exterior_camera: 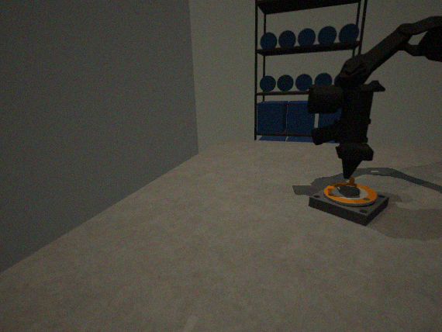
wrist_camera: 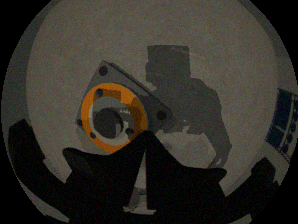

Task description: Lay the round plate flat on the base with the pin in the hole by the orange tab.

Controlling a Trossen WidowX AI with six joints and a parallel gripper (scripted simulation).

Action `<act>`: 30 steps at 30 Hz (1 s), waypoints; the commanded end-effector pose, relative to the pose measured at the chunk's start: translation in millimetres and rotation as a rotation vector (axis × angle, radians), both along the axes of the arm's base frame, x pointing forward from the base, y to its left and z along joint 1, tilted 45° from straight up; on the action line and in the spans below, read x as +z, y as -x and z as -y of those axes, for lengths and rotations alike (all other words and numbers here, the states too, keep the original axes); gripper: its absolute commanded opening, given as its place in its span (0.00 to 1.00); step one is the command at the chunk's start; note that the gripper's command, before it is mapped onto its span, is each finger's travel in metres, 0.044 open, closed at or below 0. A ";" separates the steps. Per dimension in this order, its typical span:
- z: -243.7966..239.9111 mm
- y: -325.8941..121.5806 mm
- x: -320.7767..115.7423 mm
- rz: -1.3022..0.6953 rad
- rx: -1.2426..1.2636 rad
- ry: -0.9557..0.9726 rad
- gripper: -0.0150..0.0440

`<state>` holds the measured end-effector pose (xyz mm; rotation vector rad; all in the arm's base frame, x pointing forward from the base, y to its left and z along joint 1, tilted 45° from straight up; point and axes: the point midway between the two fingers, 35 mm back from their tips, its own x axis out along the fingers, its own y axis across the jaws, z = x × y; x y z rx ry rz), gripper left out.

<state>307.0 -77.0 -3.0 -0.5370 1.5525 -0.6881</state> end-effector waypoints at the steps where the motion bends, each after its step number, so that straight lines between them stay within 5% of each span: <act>1: -0.4 7.5 -2.7 -0.013 -0.006 -0.002 0.25; 30: -33.4 12.6 29.4 -0.014 -0.006 -0.004 0.25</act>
